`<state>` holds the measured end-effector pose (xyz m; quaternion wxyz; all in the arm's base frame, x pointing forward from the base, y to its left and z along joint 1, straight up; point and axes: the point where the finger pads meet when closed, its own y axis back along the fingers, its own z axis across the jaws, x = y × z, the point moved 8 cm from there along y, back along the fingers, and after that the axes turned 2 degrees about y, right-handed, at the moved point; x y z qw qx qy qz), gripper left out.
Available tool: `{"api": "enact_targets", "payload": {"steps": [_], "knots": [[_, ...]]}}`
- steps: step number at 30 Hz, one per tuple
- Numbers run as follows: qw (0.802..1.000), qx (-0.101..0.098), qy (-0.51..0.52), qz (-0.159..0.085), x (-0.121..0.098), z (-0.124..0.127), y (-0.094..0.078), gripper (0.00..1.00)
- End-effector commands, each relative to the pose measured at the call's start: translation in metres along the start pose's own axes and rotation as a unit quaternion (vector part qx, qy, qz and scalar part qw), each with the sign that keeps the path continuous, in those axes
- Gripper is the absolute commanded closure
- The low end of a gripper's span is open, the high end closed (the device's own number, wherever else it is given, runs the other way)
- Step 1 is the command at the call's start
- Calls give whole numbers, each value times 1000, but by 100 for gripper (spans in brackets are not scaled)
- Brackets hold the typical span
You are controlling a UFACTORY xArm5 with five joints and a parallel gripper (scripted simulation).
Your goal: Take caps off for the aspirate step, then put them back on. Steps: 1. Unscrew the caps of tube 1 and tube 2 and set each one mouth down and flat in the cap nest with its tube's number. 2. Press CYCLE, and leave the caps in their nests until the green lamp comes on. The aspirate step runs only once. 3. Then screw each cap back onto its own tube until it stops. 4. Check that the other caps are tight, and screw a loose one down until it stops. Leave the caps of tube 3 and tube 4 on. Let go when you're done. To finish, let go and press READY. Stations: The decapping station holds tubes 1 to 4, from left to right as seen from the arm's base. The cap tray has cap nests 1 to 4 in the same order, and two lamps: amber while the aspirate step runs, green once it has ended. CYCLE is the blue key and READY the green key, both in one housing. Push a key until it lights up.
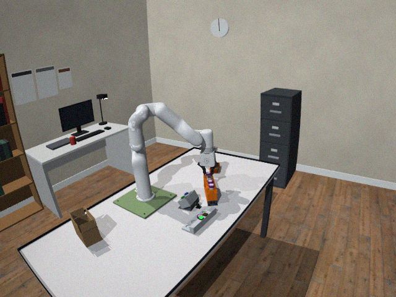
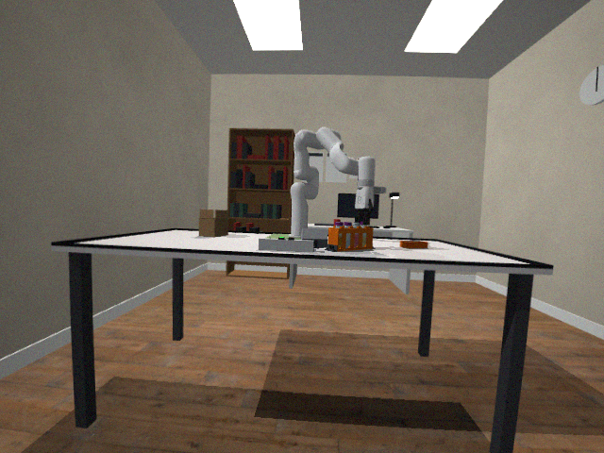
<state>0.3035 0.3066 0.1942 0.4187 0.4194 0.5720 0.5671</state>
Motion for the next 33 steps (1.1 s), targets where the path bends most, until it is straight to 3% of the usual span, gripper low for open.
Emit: {"api": "enact_targets", "payload": {"steps": [1, 11, 13, 18, 27, 28, 33], "knots": [[996, -3, 90, -2, 1, 1, 3, 54], [961, -3, 275, -2, 1, 1, 3, 54], [961, -3, 275, -2, 1, 1, 3, 54], [928, -3, 373, -2, 1, 1, 3, 54], [928, -3, 373, -2, 1, 1, 3, 54], [928, -3, 373, -2, 1, 1, 3, 100], [928, -3, 373, -2, 1, 1, 3, 100]]}}
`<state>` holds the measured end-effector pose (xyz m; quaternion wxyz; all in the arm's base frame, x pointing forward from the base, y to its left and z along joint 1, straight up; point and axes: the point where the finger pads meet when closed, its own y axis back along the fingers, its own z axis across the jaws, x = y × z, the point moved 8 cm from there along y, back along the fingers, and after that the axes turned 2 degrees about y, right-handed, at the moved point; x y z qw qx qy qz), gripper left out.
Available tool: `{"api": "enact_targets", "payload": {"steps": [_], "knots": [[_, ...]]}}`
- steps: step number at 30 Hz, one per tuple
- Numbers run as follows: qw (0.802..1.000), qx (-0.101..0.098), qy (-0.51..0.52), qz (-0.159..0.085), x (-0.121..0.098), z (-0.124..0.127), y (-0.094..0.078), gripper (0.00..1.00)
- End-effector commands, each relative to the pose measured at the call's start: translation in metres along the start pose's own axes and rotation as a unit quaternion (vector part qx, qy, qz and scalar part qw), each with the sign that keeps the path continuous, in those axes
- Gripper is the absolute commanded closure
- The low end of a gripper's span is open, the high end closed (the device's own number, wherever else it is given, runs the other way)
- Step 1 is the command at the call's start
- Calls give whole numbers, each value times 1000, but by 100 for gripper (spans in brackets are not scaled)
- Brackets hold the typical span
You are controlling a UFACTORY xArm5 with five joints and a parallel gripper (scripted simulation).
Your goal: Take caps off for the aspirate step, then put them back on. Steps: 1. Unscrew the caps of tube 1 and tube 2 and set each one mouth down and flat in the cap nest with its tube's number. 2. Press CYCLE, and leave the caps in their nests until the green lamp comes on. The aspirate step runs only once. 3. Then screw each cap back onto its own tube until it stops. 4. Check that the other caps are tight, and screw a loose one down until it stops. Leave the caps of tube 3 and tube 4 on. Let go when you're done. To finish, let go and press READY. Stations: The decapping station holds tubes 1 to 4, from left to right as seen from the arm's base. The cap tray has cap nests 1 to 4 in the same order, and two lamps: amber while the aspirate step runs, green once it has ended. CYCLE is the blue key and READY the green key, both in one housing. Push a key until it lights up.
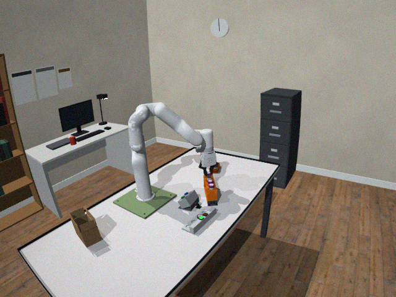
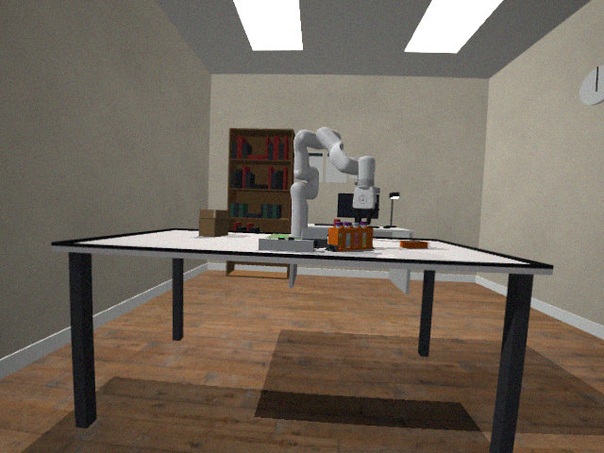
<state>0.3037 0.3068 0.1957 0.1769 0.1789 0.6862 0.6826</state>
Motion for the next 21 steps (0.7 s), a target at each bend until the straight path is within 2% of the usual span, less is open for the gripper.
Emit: {"api": "enact_targets", "payload": {"steps": [1, 9, 15, 21], "knots": [[1000, -1, 2, -3, 0, 1, 1, 100], [1000, -1, 2, -3, 0, 1, 1, 100], [998, -1, -64, -3, 0, 1, 1, 100], [987, -2, -164, -3, 0, 1, 1, 100]]}}
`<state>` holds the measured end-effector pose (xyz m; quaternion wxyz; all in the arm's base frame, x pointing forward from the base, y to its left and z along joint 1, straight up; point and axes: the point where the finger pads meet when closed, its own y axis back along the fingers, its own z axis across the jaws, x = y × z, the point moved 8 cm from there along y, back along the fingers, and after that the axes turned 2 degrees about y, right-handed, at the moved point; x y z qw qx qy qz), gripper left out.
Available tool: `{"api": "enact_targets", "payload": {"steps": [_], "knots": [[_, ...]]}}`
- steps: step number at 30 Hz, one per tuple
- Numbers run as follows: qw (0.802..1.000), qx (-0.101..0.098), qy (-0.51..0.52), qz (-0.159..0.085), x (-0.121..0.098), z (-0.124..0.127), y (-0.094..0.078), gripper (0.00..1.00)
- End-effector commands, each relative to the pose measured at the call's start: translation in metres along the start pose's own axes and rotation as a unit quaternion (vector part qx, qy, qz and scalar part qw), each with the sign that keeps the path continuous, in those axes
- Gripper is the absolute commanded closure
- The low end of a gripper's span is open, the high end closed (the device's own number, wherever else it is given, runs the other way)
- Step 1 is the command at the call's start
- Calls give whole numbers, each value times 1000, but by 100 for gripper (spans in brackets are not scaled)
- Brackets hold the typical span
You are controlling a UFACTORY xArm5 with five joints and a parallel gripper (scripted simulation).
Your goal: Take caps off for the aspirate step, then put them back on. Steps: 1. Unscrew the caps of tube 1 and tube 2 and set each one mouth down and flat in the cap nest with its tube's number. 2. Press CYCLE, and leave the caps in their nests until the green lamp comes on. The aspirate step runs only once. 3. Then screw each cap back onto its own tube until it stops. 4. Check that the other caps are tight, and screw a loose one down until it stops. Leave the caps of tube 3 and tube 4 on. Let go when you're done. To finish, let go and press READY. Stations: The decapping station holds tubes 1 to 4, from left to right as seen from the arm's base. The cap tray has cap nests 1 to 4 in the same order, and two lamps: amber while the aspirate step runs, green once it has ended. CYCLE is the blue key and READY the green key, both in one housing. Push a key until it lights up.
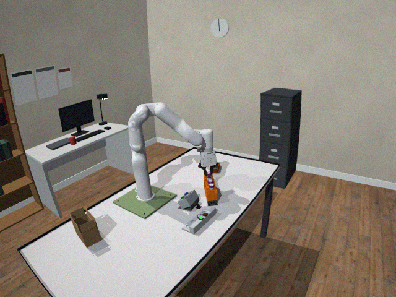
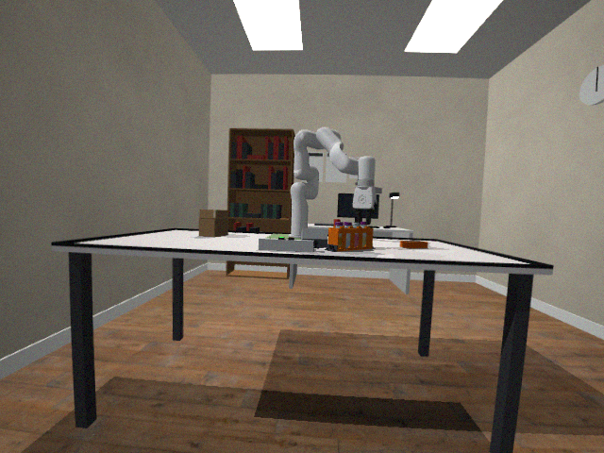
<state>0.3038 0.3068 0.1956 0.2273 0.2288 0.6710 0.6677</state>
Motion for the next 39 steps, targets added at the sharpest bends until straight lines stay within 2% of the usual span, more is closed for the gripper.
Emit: {"api": "enact_targets", "payload": {"steps": [1, 8, 10, 16, 23, 24, 36, 39], "knots": [[994, -1, -107, -3, 0, 1, 1, 100], [975, -2, -222, -2, 0, 1, 1, 100], [975, -2, -222, -2, 0, 1, 1, 100], [950, -2, -311, -2, 0, 1, 0, 100], [950, -2, -311, -2, 0, 1, 0, 100], [950, -2, -311, -2, 0, 1, 0, 54], [950, -2, -311, -2, 0, 1, 0, 54], [967, -2, -253, -2, 0, 1, 1, 54]]}}
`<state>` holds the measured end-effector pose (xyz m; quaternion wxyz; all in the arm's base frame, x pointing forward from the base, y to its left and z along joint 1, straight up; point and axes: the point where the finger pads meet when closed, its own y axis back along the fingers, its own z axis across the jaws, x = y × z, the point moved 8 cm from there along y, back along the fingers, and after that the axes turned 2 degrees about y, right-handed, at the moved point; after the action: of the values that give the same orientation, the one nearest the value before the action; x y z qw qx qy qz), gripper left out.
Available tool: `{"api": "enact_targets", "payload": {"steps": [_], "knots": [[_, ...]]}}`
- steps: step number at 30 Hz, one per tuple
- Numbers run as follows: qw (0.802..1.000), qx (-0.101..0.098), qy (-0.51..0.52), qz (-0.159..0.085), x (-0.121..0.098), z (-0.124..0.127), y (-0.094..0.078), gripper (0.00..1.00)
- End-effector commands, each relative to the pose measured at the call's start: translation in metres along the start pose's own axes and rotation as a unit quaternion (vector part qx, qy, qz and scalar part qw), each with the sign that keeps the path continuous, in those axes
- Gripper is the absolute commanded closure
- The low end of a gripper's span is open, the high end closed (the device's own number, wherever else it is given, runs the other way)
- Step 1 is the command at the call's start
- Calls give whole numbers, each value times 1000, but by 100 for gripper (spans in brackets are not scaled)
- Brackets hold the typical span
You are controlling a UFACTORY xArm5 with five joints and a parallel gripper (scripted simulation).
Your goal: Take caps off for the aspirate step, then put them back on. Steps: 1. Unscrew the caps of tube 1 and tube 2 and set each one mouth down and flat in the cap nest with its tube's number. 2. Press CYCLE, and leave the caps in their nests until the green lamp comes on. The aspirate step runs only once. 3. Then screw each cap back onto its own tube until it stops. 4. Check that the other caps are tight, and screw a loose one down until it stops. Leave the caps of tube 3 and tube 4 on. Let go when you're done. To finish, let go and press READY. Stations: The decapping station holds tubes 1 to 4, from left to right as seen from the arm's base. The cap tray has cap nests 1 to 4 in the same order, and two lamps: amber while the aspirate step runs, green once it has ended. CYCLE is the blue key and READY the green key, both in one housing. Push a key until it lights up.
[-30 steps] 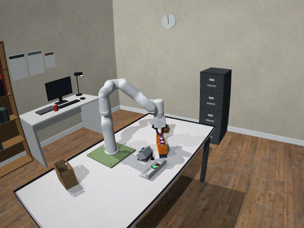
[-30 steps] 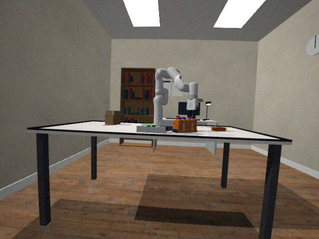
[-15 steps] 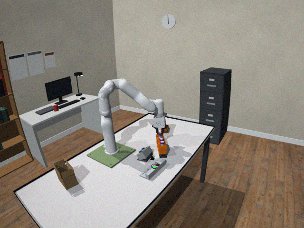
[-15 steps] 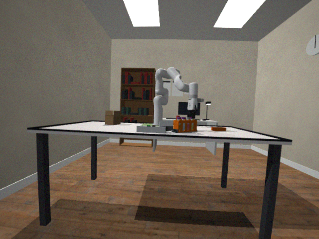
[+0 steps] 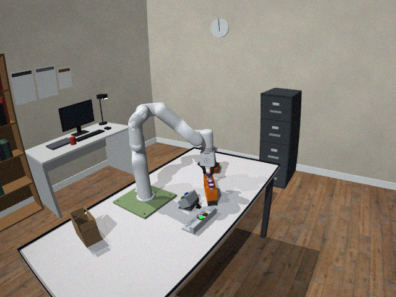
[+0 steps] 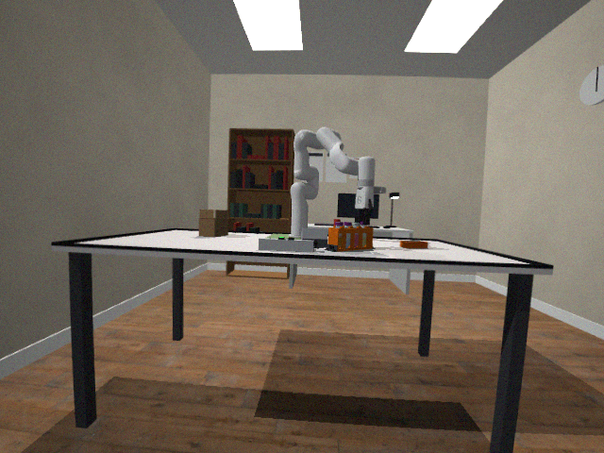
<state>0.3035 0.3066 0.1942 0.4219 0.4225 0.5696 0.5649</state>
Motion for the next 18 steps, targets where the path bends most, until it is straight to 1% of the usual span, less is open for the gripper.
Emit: {"api": "enact_targets", "payload": {"steps": [1, 3, 5, 8, 12, 18], "knots": [[997, -3, 75, -1, 1, 1, 3, 54], [993, -3, 115, -2, 1, 1, 3, 54], [993, -3, 115, -2, 1, 1, 3, 54], [985, -3, 174, -2, 1, 1, 3, 54], [968, -3, 252, -2, 1, 1, 3, 54], [935, -3, 355, -2, 1, 1, 3, 54]]}}
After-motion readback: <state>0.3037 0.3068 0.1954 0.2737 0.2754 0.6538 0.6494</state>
